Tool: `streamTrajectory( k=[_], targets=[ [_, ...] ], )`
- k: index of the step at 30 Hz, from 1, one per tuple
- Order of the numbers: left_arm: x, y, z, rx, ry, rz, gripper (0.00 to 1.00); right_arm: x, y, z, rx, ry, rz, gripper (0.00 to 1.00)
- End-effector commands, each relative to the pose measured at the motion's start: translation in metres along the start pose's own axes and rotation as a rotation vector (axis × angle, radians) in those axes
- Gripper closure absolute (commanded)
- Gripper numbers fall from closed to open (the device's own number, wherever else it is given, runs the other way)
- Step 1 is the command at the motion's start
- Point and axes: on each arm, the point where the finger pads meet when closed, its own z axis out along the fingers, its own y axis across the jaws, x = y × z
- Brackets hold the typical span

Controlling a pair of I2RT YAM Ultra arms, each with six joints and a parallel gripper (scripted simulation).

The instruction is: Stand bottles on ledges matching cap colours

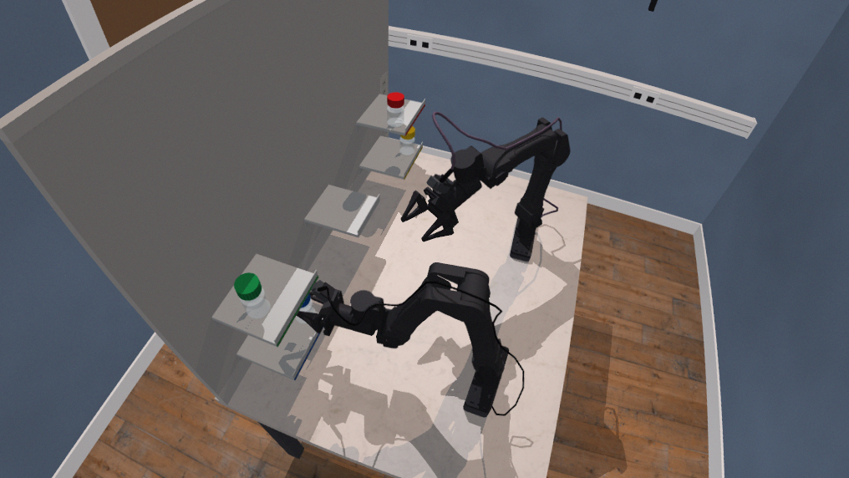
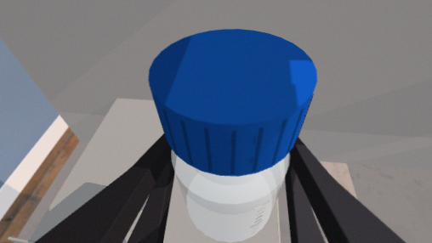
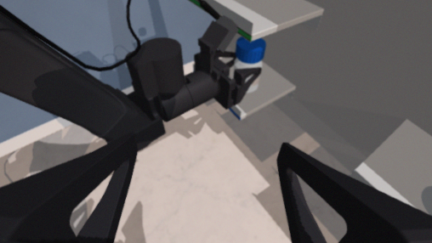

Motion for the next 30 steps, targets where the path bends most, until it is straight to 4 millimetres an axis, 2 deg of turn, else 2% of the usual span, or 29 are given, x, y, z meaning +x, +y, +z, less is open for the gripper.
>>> streamTrajectory(
  k=[1,8,9,10,14,17,20,25,27,30],
  targets=[
    [-0.037,-0.002,0.006,-0.002,-0.105,0.015,0.48,0.009,0.000,0.005,0.008,0.017,0.005,0.12],
    [-0.037,-0.002,0.006,-0.002,-0.105,0.015,0.48,0.009,0.000,0.005,0.008,0.017,0.005,0.12],
    [-0.032,0.000,0.005,0.000,-0.094,0.009,0.48,0.009,0.000,0.005,0.008,0.017,0.005,0.12],
    [-0.041,-0.002,0.006,-0.003,-0.122,0.016,0.48,0.009,0.000,0.005,0.008,0.017,0.005,0.12],
    [-0.037,-0.002,0.003,-0.004,-0.148,0.017,0.48,0.009,0.000,0.005,0.008,0.017,0.005,0.12],
    [-0.027,-0.002,0.002,-0.005,-0.168,0.018,0.48,0.009,0.000,0.005,0.008,0.017,0.005,0.12],
    [-0.006,-0.003,0.004,-0.001,-0.092,0.014,0.48,0.009,0.000,0.005,0.008,0.017,0.005,0.12],
    [-0.013,-0.003,0.002,-0.003,-0.123,0.015,0.48,0.009,0.000,0.005,0.008,0.017,0.005,0.12],
    [0.005,-0.003,0.003,-0.003,-0.102,0.014,0.48,0.009,0.000,0.005,0.008,0.017,0.005,0.12],
    [0.008,-0.003,0.003,-0.003,-0.098,0.014,0.48,0.009,0.000,0.005,0.008,0.017,0.005,0.12]
  ],
)
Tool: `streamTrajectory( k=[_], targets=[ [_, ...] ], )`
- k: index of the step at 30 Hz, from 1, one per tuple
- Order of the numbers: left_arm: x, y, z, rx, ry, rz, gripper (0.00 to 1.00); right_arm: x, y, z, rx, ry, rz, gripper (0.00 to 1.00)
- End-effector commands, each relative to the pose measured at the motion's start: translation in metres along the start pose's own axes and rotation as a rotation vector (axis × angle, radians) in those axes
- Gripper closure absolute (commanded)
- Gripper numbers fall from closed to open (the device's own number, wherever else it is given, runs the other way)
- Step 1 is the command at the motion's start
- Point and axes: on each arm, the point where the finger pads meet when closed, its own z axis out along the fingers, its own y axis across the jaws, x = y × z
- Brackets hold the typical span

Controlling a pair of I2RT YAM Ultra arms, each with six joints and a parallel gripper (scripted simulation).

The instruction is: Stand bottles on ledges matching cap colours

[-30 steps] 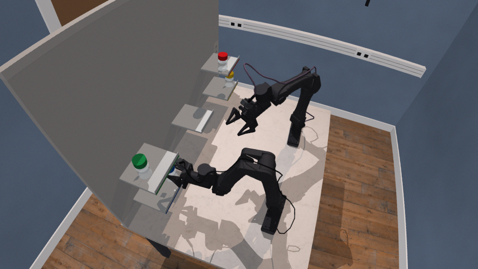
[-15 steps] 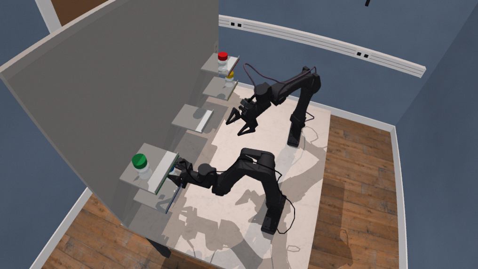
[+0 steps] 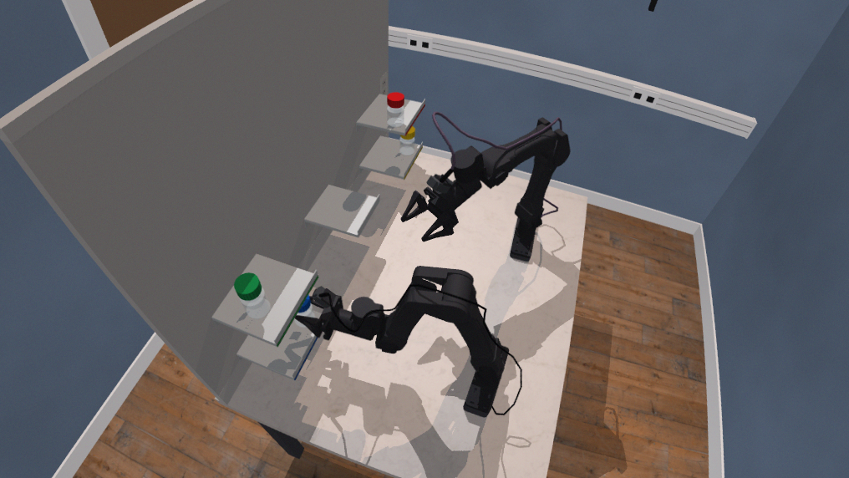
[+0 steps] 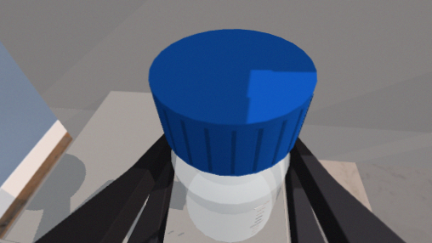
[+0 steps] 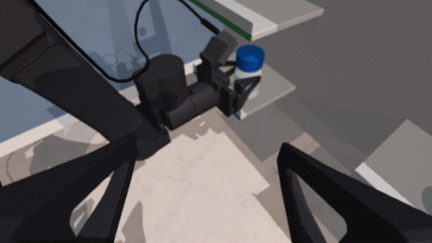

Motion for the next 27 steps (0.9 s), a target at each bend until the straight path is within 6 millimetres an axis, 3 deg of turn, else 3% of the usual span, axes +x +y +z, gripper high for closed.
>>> streamTrajectory(
  k=[1,5,20,23,27],
  targets=[
    [-0.017,-0.004,0.000,-0.001,-0.076,0.012,0.48,0.009,0.000,0.005,0.008,0.017,0.005,0.12],
    [-0.005,-0.004,0.001,0.000,-0.060,0.011,0.48,0.009,0.000,0.005,0.008,0.017,0.005,0.12],
    [-0.012,-0.003,-0.003,-0.004,-0.083,0.012,0.48,0.009,0.000,0.005,0.008,0.017,0.005,0.12],
    [0.000,-0.006,-0.007,-0.001,-0.049,0.010,0.48,0.009,0.000,0.005,0.008,0.017,0.005,0.12],
    [-0.004,-0.006,-0.004,0.001,-0.059,0.010,0.48,0.009,0.000,0.005,0.008,0.017,0.005,0.12]
  ],
)
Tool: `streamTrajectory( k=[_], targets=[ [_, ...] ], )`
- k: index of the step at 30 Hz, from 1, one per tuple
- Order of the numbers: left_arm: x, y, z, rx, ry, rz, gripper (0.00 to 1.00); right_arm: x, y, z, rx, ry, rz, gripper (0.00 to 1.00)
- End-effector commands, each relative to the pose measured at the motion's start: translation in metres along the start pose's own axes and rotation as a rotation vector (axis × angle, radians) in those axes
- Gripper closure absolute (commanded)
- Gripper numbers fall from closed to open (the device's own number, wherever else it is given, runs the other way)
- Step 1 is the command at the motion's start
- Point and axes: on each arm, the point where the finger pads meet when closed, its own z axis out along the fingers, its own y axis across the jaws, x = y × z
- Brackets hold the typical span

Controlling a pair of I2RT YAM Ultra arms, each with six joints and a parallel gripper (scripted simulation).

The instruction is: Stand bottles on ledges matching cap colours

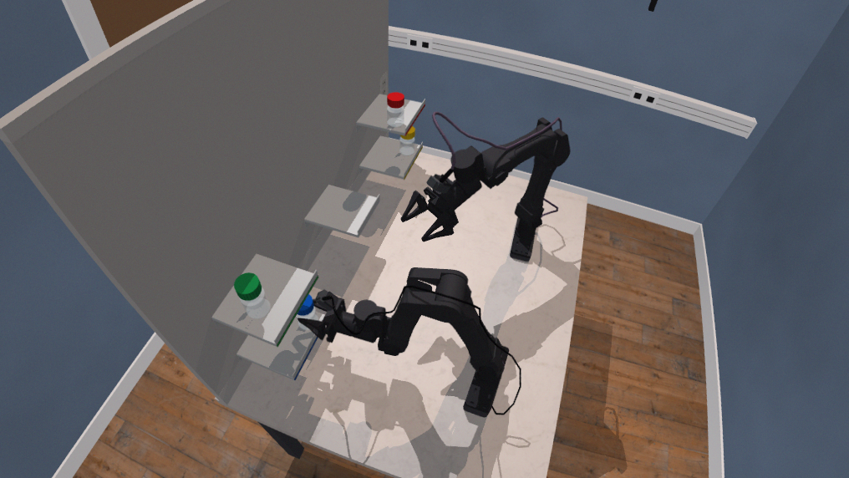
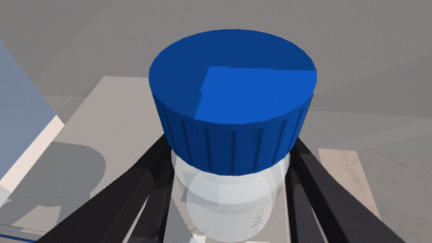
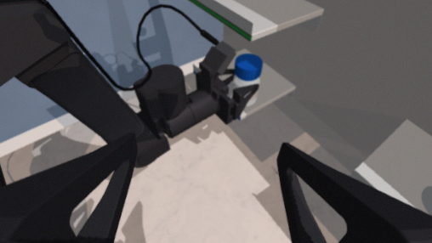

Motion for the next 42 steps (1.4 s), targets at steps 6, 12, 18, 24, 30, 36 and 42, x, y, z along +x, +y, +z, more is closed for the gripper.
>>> streamTrajectory(
  k=[6,12,18,24,30,36,42],
  targets=[
    [-0.021,-0.001,0.001,0.000,-0.069,0.006,0.48,0.009,0.000,0.005,0.008,0.017,0.005,0.12],
    [-0.026,-0.002,-0.005,-0.005,-0.083,0.011,0.28,0.009,0.000,0.005,0.008,0.017,0.005,0.12],
    [-0.029,-0.002,-0.010,-0.007,-0.089,0.012,0.28,0.009,0.000,0.005,0.008,0.017,0.005,0.12],
    [-0.028,-0.001,-0.024,-0.005,-0.088,0.006,0.28,0.009,0.000,0.005,0.008,0.017,0.005,0.12],
    [-0.027,0.005,-0.044,-0.002,-0.087,-0.004,0.28,0.009,0.000,0.005,0.008,0.017,0.005,0.12],
    [-0.025,0.005,-0.083,-0.002,-0.079,-0.001,0.28,0.009,0.000,0.005,0.008,0.017,0.005,0.12],
    [-0.019,0.000,-0.103,-0.001,-0.051,0.003,0.28,0.009,0.000,0.005,0.008,0.017,0.005,0.12]
  ],
)
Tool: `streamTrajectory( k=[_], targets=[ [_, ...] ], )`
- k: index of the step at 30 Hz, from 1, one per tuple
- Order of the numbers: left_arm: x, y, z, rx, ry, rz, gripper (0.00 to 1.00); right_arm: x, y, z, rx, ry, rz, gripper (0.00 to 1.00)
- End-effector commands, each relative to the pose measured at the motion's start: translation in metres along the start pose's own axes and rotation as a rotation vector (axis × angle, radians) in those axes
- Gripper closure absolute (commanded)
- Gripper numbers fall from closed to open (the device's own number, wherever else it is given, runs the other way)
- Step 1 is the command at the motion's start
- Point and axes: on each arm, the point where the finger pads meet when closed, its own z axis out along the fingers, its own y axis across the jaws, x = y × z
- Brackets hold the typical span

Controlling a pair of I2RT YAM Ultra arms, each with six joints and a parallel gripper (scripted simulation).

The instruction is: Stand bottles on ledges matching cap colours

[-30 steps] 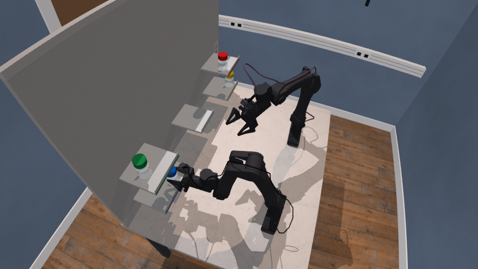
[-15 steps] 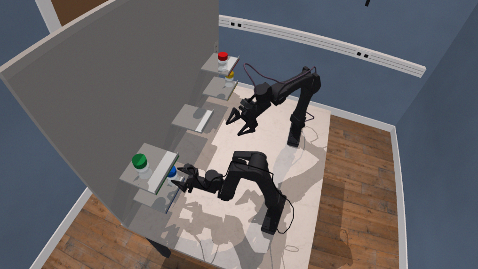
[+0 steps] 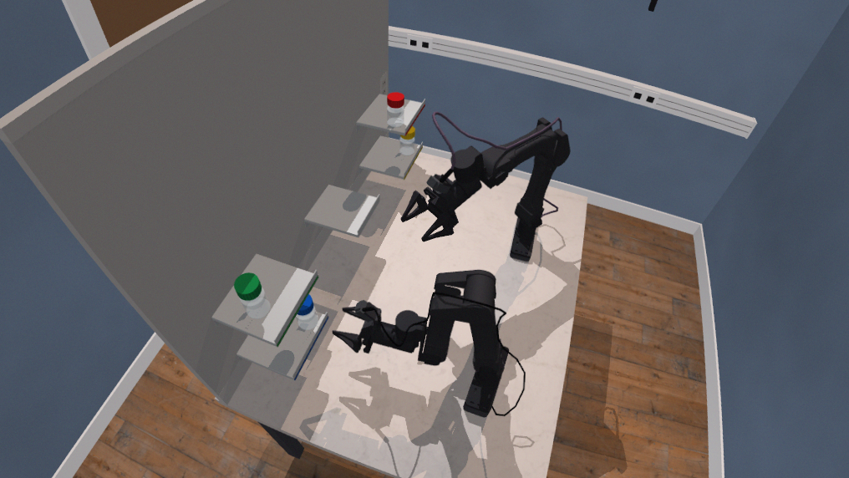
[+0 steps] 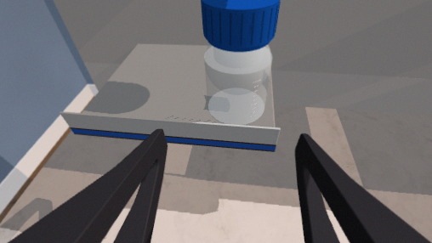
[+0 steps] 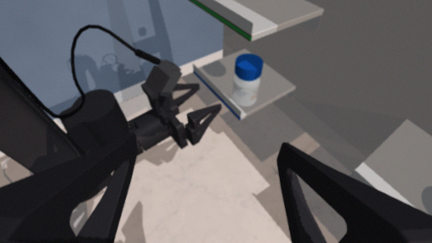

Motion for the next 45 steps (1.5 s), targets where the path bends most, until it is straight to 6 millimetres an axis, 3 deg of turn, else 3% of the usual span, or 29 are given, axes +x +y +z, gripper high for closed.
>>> streamTrajectory(
  k=[1,3,5,6,13,25,27,37,45],
  targets=[
    [-0.012,-0.004,-0.001,0.011,-0.038,0.003,0.28,0.009,0.000,0.005,0.008,0.017,0.005,0.12],
    [-0.011,-0.005,0.000,0.011,-0.038,0.004,0.28,0.009,0.000,0.005,0.008,0.017,0.005,0.12],
    [-0.008,-0.007,0.000,0.024,-0.018,-0.003,0.05,0.009,0.000,0.005,0.008,0.017,0.005,0.12],
    [-0.001,-0.008,-0.004,0.029,0.009,-0.011,0.00,0.009,0.000,0.005,0.008,0.017,0.005,0.12],
    [-0.004,-0.006,-0.012,0.042,0.059,-0.028,0.00,0.009,0.000,0.005,0.008,0.017,0.005,0.12],
    [-0.085,-0.008,-0.036,0.083,-0.041,-0.041,0.00,0.009,0.000,0.005,0.008,0.017,0.005,0.12],
    [-0.085,-0.008,-0.036,0.083,-0.041,-0.041,0.00,0.009,0.000,0.005,0.008,0.017,0.005,0.12],
    [-0.125,-0.007,-0.048,0.089,-0.128,-0.028,0.00,0.009,0.000,0.005,0.008,0.017,0.005,0.12],
    [-0.126,-0.007,-0.048,0.089,-0.131,-0.027,0.00,0.009,0.000,0.005,0.008,0.017,0.005,0.12]
  ],
)
